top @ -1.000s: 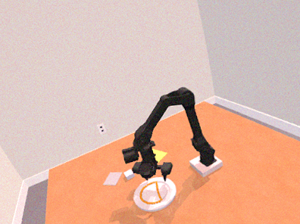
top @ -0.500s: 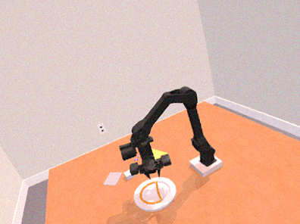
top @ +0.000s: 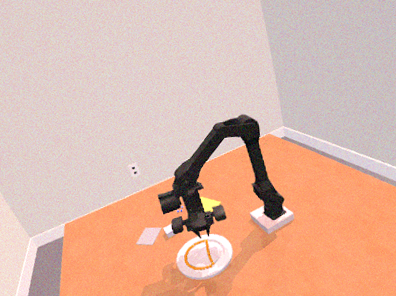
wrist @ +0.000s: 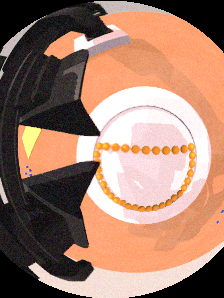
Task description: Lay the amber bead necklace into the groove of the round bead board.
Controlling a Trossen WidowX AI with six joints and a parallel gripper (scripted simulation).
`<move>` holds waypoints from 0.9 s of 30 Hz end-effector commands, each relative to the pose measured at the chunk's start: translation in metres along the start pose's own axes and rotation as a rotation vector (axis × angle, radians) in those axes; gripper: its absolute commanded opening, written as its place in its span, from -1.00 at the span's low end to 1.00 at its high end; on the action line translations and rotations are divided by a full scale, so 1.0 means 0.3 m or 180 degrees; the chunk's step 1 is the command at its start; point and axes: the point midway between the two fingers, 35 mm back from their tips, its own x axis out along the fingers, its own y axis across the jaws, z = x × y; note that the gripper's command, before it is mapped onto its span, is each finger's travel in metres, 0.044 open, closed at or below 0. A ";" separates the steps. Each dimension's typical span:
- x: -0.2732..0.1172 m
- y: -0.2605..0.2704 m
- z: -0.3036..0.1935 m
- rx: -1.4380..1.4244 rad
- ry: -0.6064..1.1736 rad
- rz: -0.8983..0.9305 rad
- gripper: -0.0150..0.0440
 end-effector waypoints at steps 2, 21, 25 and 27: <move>0.022 -0.001 0.000 -0.0006 -0.0001 -0.0002 -0.08; 0.093 0.004 0.001 -0.0009 0.0002 0.0017 -0.26; 0.093 0.004 0.001 -0.0009 0.0002 0.0017 -0.49; 0.093 0.004 0.001 -0.0009 0.0002 0.0017 -0.49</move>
